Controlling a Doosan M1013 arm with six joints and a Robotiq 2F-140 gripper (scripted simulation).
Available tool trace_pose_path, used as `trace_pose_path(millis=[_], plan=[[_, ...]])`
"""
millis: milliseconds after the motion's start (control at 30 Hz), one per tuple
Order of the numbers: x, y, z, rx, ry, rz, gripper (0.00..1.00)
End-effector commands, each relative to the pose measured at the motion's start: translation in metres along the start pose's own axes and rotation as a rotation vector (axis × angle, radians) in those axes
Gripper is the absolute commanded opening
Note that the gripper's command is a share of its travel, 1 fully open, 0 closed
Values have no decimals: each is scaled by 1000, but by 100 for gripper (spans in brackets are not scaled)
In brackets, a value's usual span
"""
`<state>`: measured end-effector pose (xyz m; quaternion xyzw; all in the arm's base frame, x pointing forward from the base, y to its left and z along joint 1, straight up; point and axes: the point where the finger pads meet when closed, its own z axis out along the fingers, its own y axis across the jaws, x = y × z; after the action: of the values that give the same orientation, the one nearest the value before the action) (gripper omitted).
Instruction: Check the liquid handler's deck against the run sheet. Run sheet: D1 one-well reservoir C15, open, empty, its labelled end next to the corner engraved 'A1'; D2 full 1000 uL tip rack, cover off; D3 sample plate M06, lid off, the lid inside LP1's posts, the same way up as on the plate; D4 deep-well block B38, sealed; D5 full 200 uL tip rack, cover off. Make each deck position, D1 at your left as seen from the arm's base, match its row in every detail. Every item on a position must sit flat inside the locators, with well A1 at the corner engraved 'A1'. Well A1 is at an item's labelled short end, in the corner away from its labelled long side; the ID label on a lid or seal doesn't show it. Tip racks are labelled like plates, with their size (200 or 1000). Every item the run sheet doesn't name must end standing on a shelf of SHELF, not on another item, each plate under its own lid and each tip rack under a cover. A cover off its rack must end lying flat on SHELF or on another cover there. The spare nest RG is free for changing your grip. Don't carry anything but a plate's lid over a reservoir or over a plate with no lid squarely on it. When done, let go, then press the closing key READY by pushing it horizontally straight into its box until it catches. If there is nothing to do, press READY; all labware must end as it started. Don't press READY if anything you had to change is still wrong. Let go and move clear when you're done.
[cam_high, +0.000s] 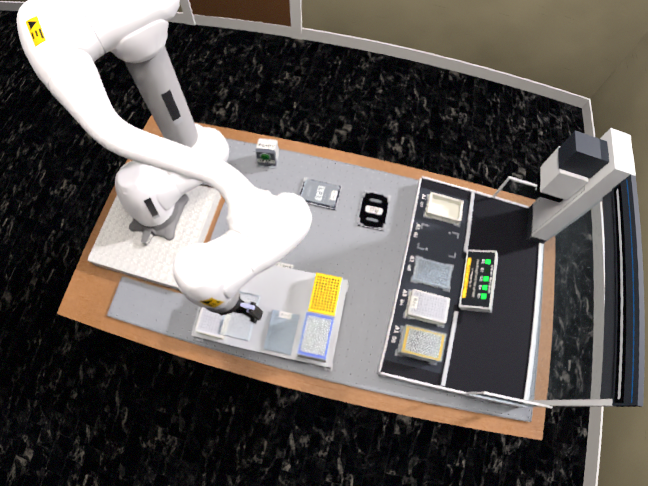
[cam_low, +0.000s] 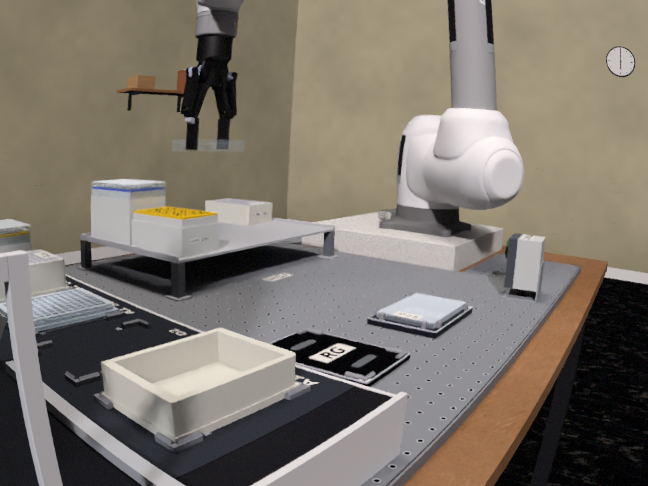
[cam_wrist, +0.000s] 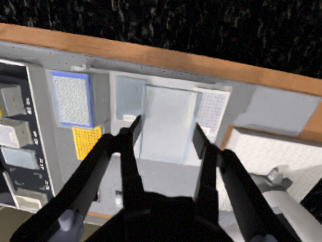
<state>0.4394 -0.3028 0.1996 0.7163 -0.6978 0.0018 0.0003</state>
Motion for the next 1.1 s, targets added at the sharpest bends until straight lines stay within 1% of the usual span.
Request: trace_pose_path(millis=[0,100,167,667,733,1067], plan=[[0,0,-6,1,0,0,10],[0,0,-11,1,0,0,10],[0,0,-11,1,0,0,10],[0,0,-36,1,0,0,10],[0,0,-36,1,0,0,10],[0,0,-53,1,0,0,10]])
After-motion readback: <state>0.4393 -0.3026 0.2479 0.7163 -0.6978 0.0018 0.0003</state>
